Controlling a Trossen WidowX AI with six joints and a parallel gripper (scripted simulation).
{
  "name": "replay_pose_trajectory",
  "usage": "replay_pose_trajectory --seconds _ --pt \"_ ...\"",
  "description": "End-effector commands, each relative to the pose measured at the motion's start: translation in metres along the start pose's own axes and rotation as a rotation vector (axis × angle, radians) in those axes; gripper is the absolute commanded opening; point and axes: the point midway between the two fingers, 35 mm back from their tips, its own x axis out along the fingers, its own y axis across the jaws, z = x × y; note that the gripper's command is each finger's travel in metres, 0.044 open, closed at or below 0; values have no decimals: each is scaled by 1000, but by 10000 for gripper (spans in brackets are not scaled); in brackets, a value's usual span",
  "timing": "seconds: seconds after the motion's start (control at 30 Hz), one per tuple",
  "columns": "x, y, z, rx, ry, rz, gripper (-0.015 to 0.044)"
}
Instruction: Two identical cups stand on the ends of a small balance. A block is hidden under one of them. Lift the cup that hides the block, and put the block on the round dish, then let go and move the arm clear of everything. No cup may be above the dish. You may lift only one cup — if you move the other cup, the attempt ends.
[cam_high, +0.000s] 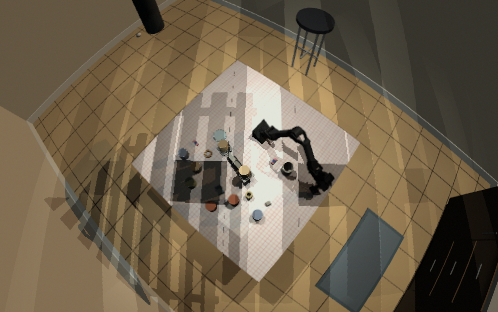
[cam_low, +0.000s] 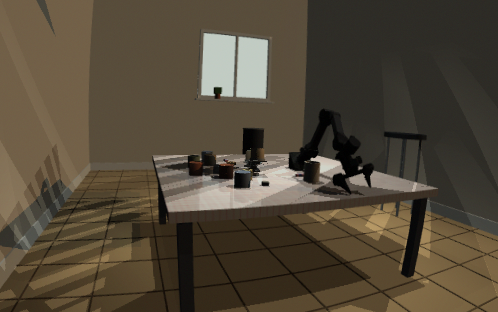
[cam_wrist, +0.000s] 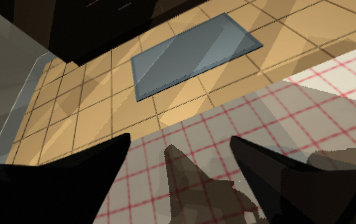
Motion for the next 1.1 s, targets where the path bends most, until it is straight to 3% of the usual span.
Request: replay_pose_trajectory --seconds 0.0,0.5,0.77,1.07 --pt "-12 -40 5 -28 16 -99 440" --pt "-103 -207 6 -70 153 -523 440" --pt "-184 -273 -2 -11 228 -723 440" --pt "-290 -315 -20 120 281 -920 440"
